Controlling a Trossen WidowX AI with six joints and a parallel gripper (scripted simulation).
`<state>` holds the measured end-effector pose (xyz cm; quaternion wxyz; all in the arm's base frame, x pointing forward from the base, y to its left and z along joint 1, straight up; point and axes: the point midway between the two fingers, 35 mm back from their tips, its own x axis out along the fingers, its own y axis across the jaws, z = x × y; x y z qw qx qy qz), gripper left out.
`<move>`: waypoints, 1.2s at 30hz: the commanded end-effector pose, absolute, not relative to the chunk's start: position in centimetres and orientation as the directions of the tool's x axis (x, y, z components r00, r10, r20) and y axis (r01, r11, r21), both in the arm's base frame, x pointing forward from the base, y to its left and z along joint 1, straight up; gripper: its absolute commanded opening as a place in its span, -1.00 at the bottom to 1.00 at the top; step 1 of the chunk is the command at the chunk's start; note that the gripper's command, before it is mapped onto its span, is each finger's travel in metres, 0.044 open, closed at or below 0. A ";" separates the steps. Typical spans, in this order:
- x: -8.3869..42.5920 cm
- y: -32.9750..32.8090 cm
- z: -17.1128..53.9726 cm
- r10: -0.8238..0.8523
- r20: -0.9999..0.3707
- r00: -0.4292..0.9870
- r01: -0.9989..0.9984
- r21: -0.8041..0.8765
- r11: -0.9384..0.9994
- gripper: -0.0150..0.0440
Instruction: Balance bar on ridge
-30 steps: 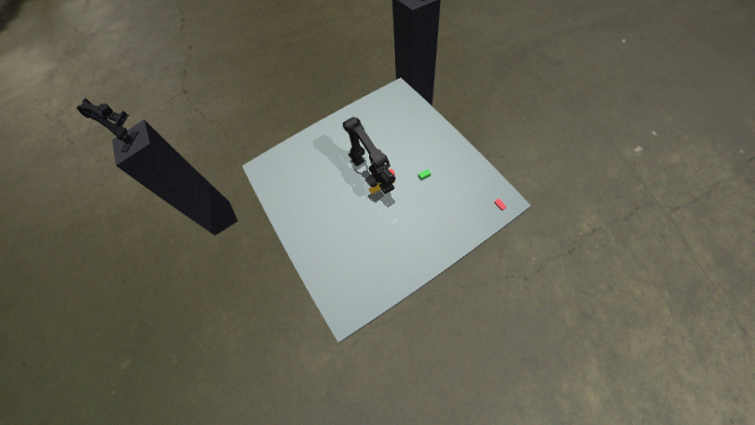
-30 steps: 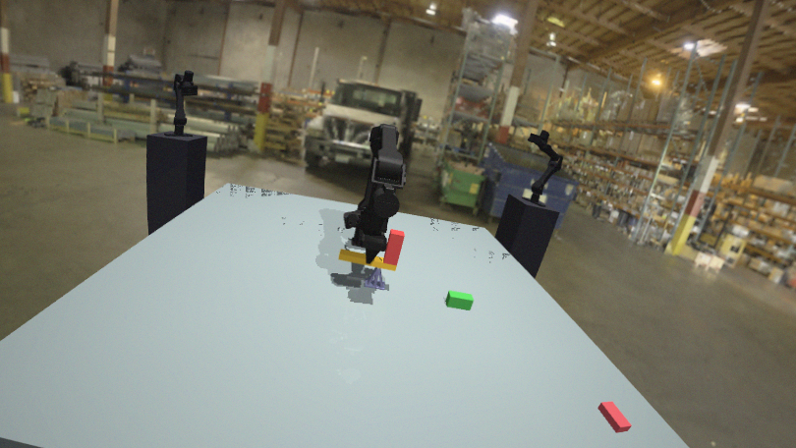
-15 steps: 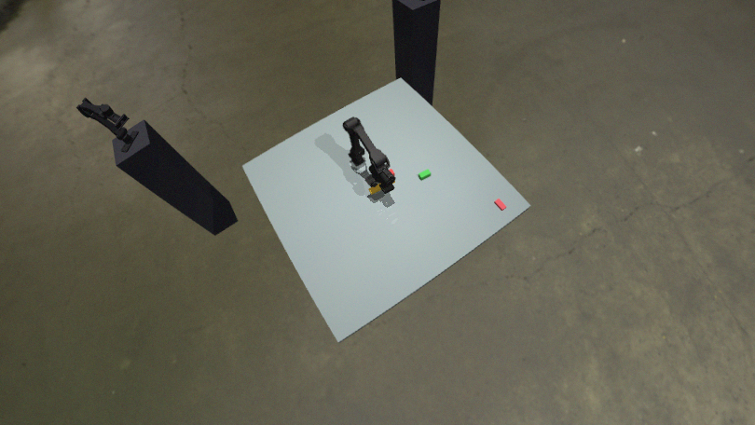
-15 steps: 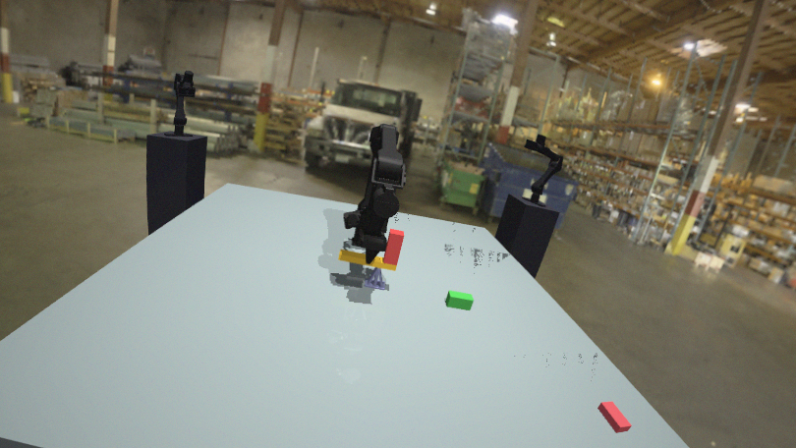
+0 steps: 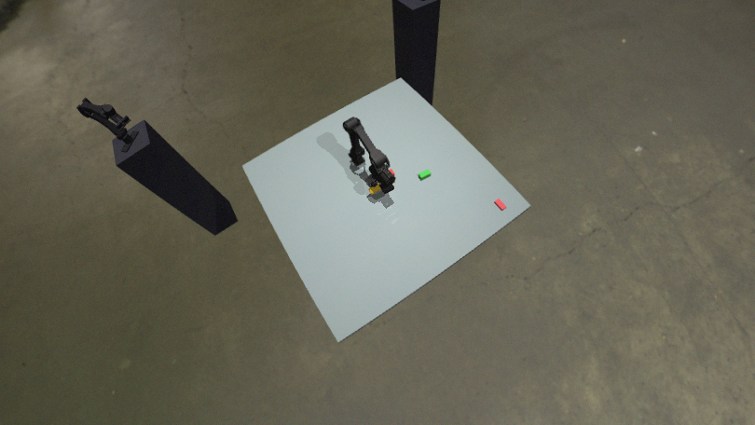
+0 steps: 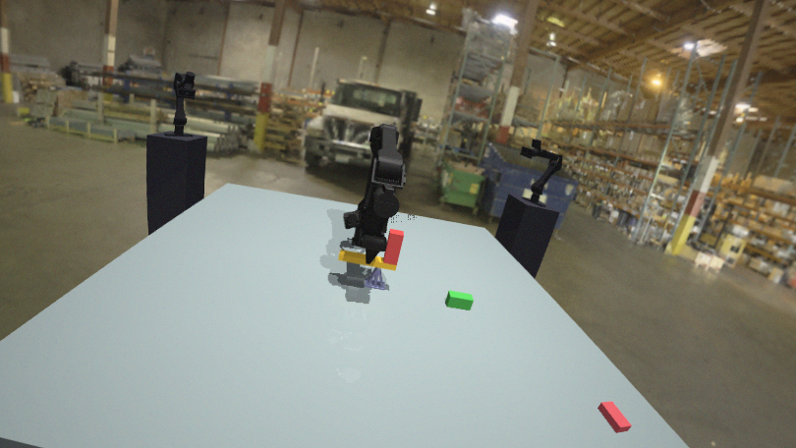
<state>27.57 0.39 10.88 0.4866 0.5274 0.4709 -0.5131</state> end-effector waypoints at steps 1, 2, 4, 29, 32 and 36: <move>27.6 0.4 10.9 -0.003 -1.000 0.029 0.996 0.029 -0.083 -0.49; 27.6 0.4 10.9 -0.003 -1.000 0.029 0.996 0.029 -0.083 -0.49; 27.6 0.4 10.9 -0.003 -1.000 0.029 0.996 0.029 -0.083 -0.49; 27.6 0.4 10.9 -0.003 -1.000 0.029 0.996 0.029 -0.083 0.07; 27.6 0.4 10.9 -0.003 -1.000 0.029 0.996 0.029 -0.083 0.07; 27.6 0.4 10.9 -0.003 -1.000 0.029 0.996 0.029 -0.083 0.07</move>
